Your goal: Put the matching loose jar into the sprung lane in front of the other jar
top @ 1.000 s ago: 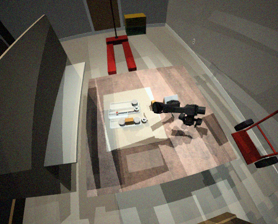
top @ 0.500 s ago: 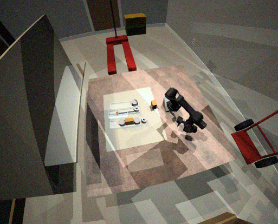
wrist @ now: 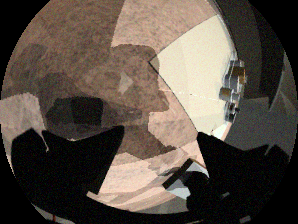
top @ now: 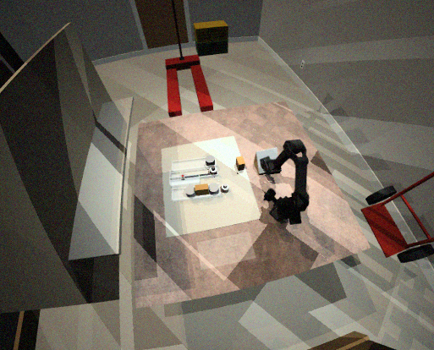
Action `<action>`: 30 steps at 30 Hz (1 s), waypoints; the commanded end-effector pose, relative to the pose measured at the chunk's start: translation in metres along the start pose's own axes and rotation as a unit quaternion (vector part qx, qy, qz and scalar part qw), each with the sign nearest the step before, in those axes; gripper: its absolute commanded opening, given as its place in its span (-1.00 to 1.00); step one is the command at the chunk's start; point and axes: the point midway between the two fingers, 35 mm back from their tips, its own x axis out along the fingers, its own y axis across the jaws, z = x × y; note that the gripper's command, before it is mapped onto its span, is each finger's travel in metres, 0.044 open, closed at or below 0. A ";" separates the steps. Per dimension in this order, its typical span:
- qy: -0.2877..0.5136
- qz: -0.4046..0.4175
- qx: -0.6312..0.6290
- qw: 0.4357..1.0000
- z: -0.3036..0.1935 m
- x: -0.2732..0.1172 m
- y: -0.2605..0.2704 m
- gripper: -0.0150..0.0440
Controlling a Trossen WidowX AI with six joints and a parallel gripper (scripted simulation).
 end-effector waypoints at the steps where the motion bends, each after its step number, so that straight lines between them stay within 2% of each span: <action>1: 0.030 -0.017 0.025 0.999 0.022 0.012 -0.014 1.00; 8: 0.088 -0.033 0.069 0.993 0.052 0.037 -0.055 1.00; 17: 0.143 -0.010 0.157 0.977 0.071 0.061 -0.117 1.00; 24: 0.185 0.062 0.224 0.955 0.072 0.074 -0.176 1.00; 30: 0.164 0.150 0.294 0.930 0.070 0.075 -0.231 1.00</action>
